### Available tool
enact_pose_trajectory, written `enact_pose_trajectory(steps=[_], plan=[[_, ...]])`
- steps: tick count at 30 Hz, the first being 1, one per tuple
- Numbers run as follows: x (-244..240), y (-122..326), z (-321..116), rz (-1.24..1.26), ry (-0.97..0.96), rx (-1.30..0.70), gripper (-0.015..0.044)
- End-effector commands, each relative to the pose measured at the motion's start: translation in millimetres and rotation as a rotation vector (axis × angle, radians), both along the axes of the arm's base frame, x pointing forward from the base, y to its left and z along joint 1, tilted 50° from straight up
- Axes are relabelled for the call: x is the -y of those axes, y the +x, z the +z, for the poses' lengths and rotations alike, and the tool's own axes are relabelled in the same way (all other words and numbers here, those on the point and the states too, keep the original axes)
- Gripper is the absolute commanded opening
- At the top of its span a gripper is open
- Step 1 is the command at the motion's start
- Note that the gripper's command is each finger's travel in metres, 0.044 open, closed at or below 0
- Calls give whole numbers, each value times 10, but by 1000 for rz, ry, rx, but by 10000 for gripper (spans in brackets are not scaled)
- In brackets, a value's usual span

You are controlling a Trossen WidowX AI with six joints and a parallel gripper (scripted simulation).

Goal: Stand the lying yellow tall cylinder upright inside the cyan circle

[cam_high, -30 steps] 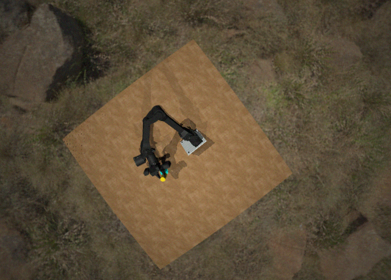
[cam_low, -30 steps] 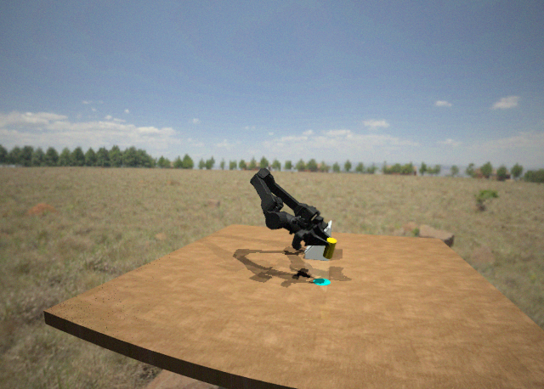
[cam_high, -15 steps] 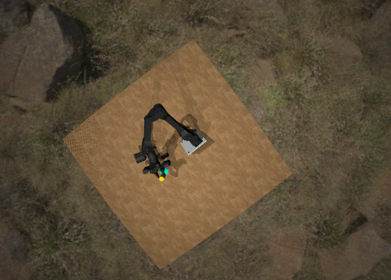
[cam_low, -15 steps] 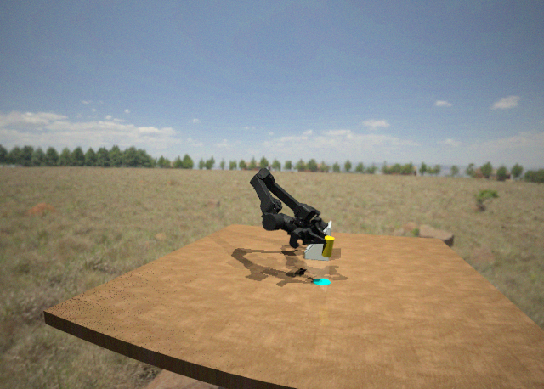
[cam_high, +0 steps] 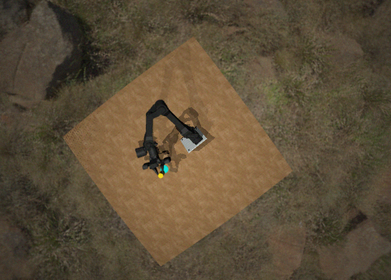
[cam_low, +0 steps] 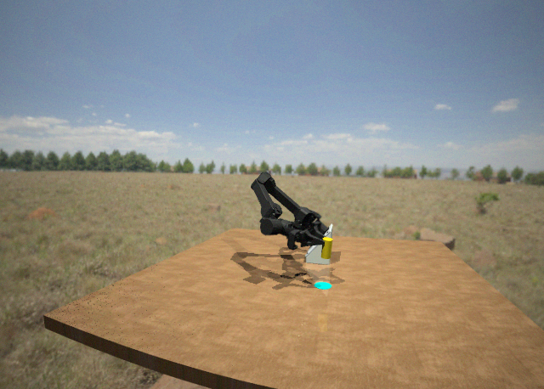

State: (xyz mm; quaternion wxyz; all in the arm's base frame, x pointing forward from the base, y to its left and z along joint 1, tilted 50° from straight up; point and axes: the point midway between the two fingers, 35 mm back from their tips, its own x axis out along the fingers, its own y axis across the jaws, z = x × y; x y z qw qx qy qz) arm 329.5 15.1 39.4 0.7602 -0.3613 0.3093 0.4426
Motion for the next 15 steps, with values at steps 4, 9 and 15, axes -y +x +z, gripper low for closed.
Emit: enact_pose_trajectory(steps=[4,9,15], plan=[[3,-28,39,26,23,53,105],[6,-32,56,33,29,71,105],[6,-32,56,33,29,71,105]])
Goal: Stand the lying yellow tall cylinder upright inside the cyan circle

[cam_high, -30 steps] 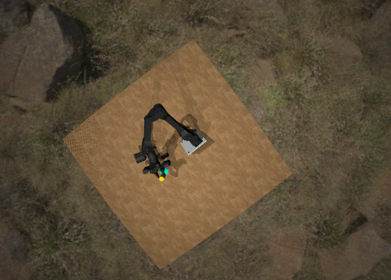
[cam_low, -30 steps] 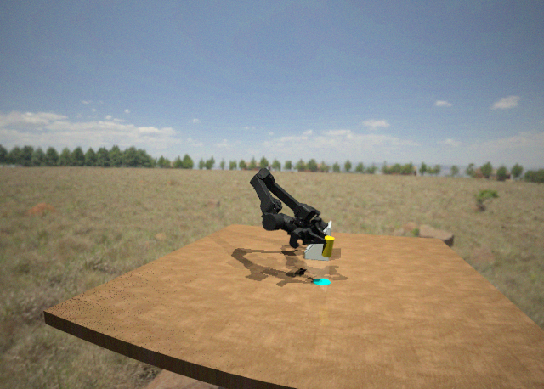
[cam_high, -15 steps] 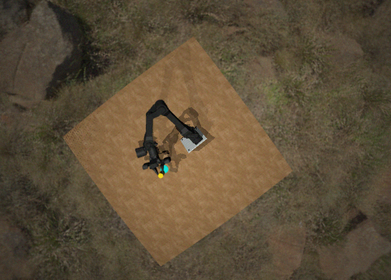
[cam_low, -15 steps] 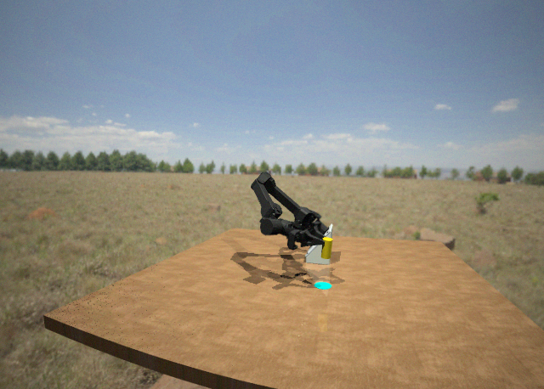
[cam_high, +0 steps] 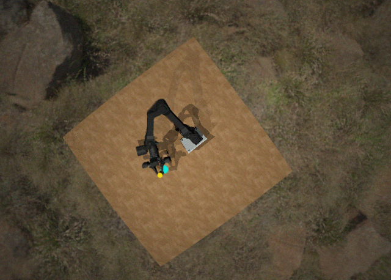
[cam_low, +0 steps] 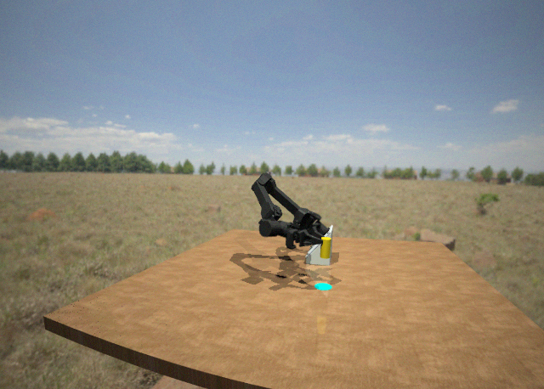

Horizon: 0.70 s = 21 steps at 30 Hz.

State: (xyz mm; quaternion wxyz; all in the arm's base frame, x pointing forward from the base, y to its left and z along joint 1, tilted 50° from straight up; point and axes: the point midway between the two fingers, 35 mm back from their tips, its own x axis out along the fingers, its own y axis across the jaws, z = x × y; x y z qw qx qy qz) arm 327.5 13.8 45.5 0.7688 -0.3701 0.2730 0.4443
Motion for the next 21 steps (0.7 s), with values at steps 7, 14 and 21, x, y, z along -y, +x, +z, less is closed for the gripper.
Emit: enact_pose_trajectory(steps=[7,14,21], plan=[[-8,-12,-5,7,3,4,105],[168,0,-146,8,-1,1,105],[439,-14,-373,8,-4,-1,105]])
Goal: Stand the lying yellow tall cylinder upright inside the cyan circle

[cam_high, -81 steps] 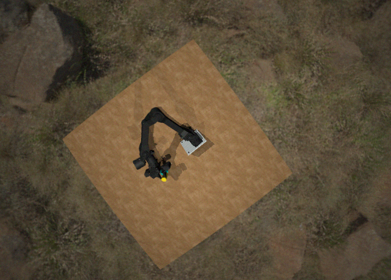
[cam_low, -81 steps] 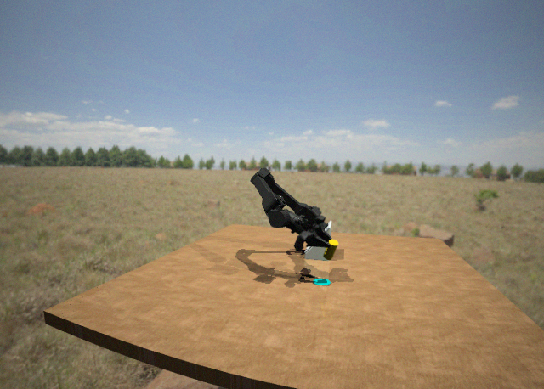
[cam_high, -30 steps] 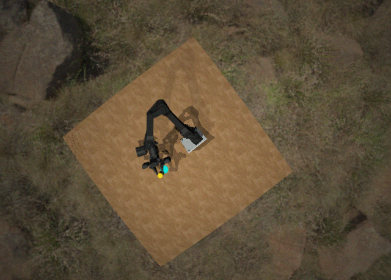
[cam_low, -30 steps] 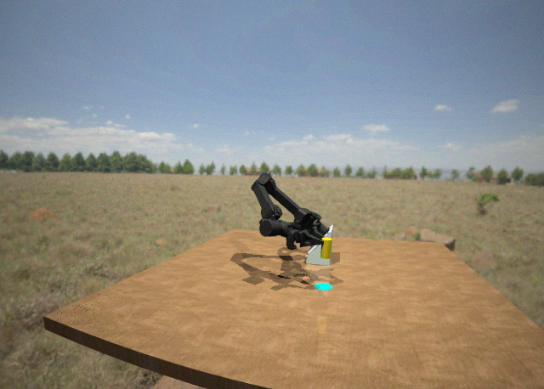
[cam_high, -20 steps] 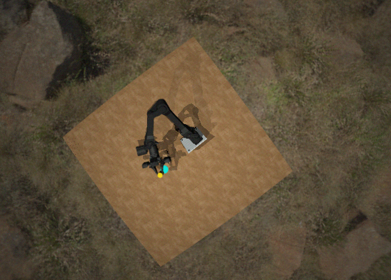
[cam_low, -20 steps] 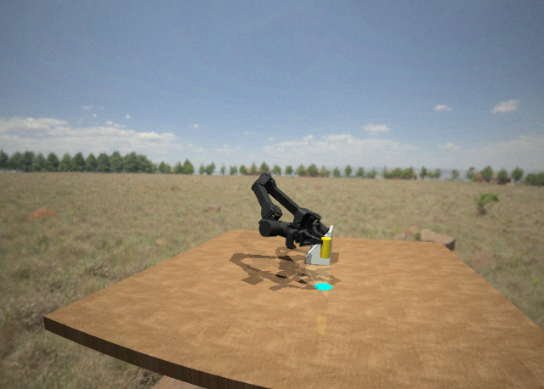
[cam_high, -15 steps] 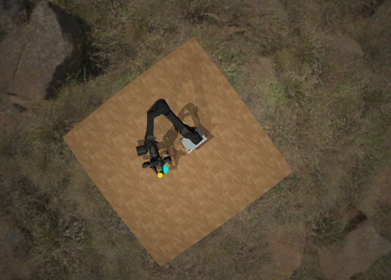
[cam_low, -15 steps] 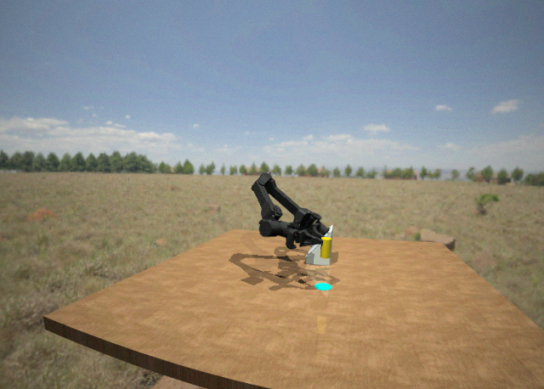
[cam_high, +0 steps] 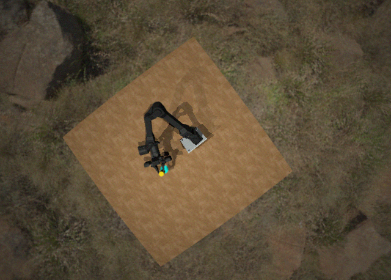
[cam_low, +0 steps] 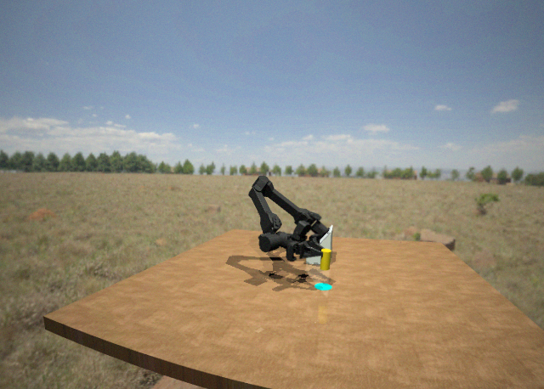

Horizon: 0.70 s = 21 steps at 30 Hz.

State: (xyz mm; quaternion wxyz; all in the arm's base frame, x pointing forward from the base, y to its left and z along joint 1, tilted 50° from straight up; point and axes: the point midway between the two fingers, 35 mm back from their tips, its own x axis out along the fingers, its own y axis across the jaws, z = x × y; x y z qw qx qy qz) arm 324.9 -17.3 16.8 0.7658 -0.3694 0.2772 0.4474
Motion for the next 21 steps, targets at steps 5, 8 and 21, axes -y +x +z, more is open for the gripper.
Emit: enact_pose_trajectory(steps=[5,8,21], plan=[[315,-24,-251,3,2,12,105],[369,-38,-300,3,3,13,105],[515,-37,-396,-5,2,-4,105]])
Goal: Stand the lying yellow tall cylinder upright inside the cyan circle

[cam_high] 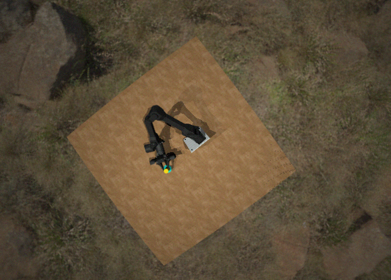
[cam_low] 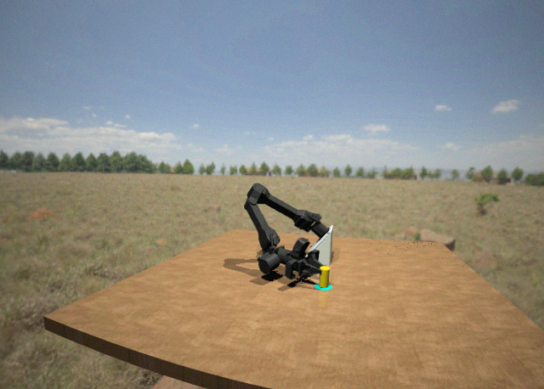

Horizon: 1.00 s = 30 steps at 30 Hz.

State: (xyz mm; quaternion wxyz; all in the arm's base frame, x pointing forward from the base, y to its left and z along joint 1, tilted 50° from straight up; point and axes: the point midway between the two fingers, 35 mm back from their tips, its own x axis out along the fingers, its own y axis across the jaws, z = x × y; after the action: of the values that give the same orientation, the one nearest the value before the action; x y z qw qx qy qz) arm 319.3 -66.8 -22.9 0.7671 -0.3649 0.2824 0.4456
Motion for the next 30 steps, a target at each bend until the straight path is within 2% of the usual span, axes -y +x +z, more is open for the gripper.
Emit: enact_pose_trajectory(steps=[1,6,17,23,30], plan=[[20,18,2,5,0,6,105],[20,18,2,5,0,6,105],[20,18,2,5,0,6,394],[-19,28,37,6,-1,7,400],[-443,72,385,11,-2,17,400]])
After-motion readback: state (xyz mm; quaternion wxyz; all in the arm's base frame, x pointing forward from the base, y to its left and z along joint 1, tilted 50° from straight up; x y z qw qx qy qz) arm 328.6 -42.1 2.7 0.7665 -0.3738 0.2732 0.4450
